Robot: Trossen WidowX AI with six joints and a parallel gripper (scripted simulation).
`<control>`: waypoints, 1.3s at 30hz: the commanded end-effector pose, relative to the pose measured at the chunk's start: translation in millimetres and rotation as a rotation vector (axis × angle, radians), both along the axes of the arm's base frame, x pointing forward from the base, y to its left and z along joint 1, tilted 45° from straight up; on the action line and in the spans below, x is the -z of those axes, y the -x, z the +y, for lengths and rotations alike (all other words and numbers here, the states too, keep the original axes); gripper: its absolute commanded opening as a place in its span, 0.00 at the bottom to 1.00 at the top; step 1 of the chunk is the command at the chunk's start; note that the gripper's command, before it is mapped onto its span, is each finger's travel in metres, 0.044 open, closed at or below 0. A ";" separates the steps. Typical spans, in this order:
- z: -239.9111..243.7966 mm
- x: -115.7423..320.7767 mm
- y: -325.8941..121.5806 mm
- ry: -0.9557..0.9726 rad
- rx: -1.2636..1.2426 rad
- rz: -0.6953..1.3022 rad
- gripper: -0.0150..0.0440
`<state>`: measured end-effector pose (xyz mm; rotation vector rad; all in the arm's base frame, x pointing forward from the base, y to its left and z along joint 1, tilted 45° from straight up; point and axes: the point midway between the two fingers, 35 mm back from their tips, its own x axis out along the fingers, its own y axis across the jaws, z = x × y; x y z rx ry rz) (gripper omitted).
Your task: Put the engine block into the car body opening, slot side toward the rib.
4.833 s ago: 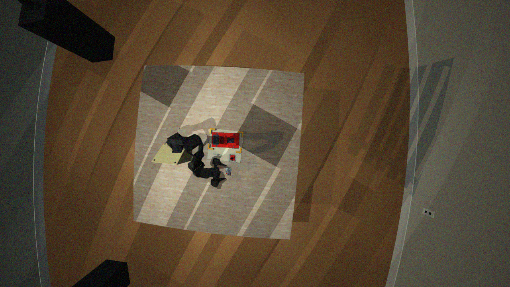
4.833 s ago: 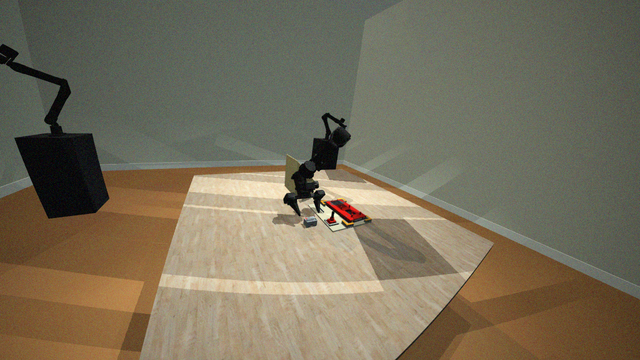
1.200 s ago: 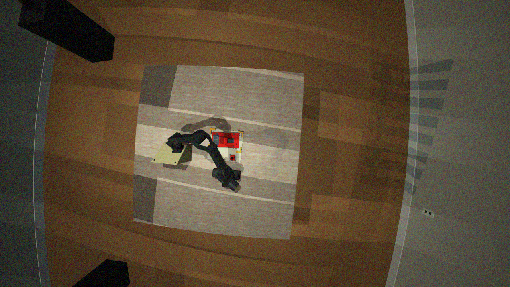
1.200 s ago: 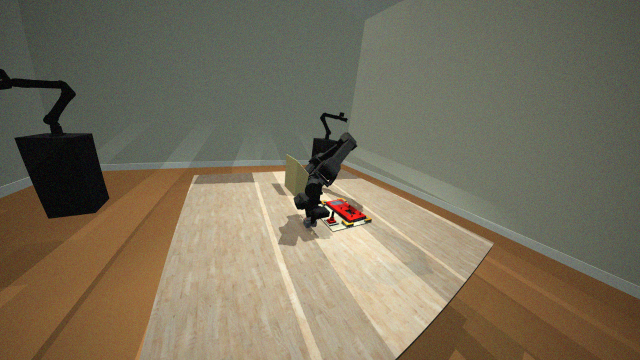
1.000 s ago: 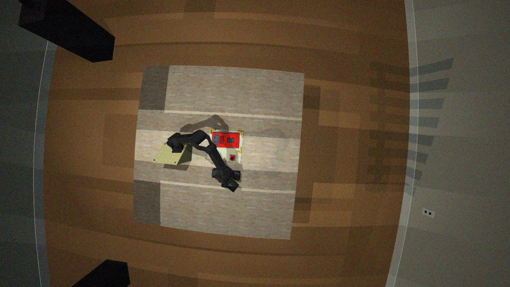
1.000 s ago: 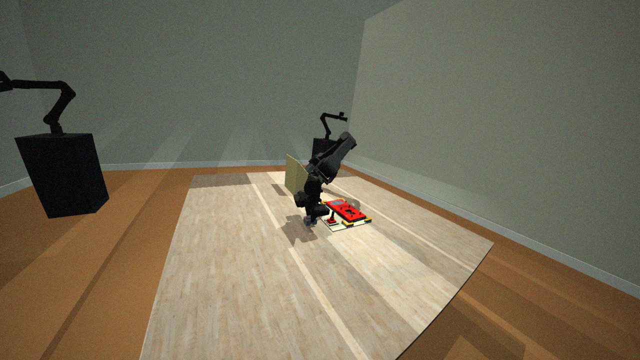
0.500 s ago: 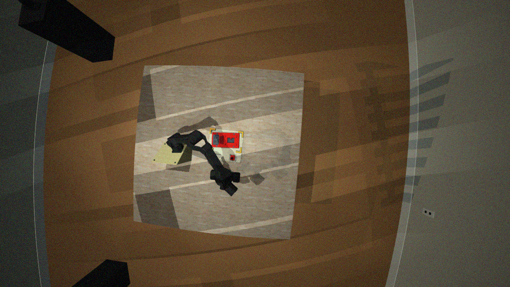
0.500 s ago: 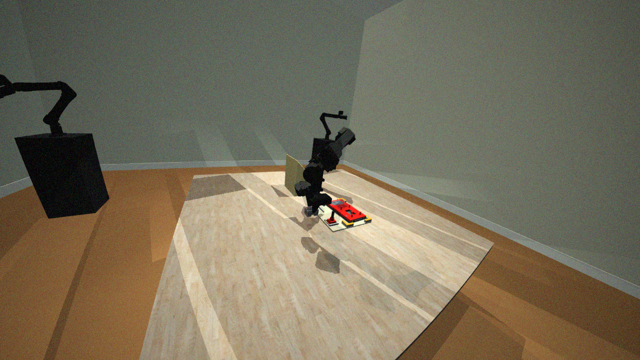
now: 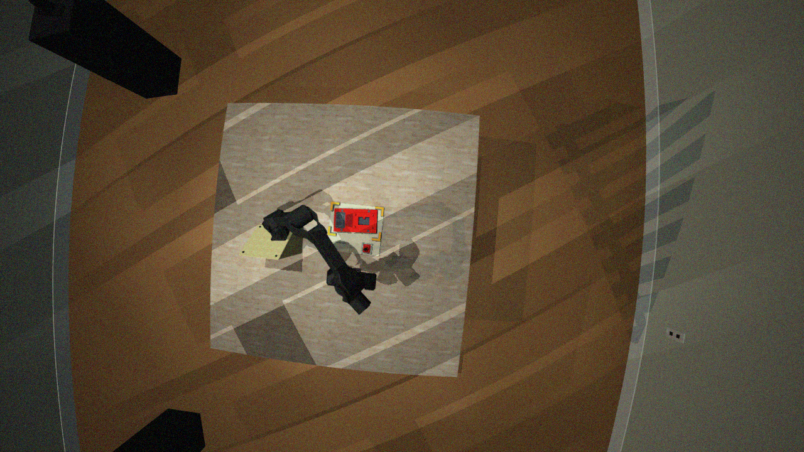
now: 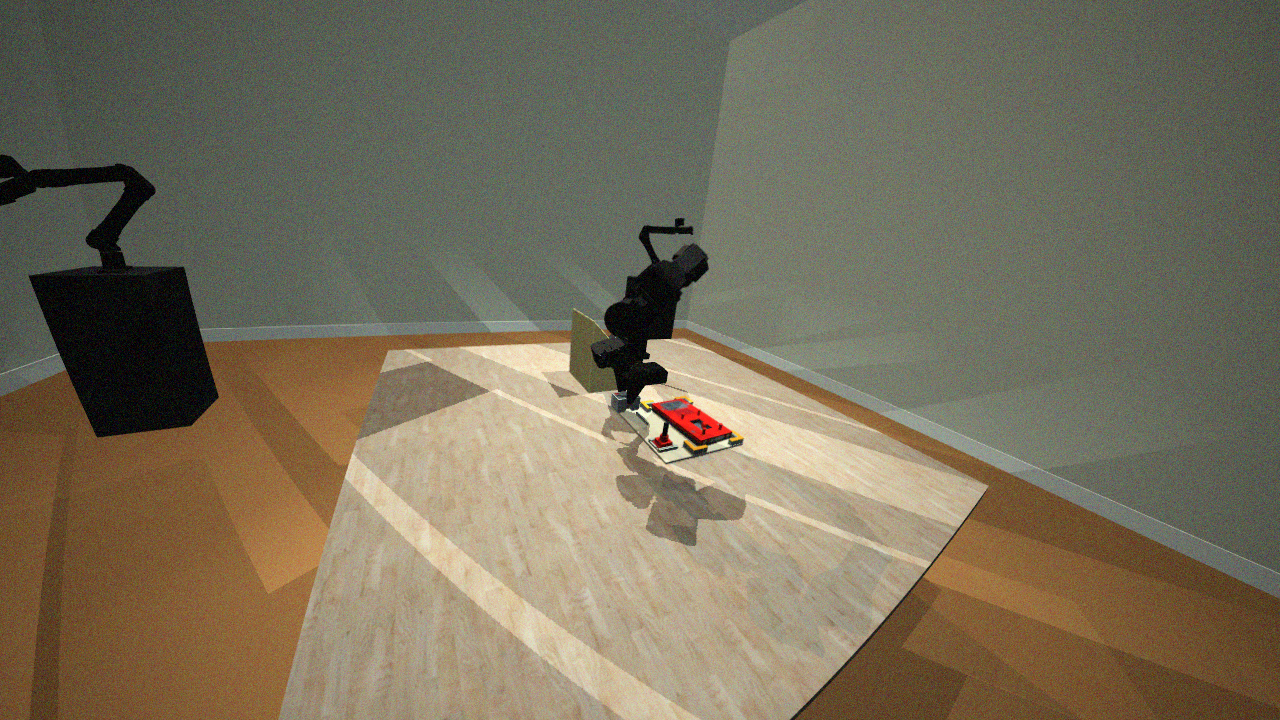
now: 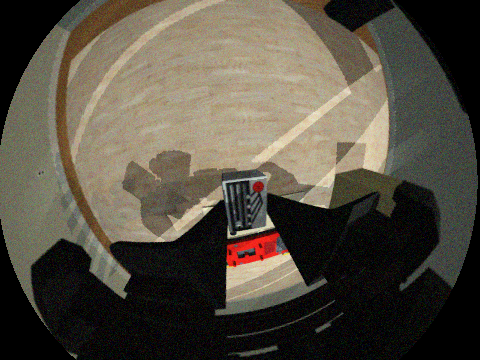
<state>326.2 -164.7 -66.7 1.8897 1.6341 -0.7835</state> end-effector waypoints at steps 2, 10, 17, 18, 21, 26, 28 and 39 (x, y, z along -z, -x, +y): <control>-8.8 -11.7 3.1 0.005 -0.005 -0.003 0.25; -2.9 -20.4 -0.9 0.018 -0.058 -0.054 0.25; 15.3 -30.5 -10.5 0.043 -0.166 -0.155 0.25; 18.0 -31.9 -11.7 0.046 -0.181 -0.169 0.25; 26.1 -36.3 -15.3 0.056 -0.227 -0.212 0.25; 40.0 -43.5 -20.6 0.072 -0.305 -0.285 0.25; 45.5 -46.4 -22.7 0.077 -0.335 -0.314 0.25; 76.9 -61.9 -31.5 0.106 -0.504 -0.473 0.25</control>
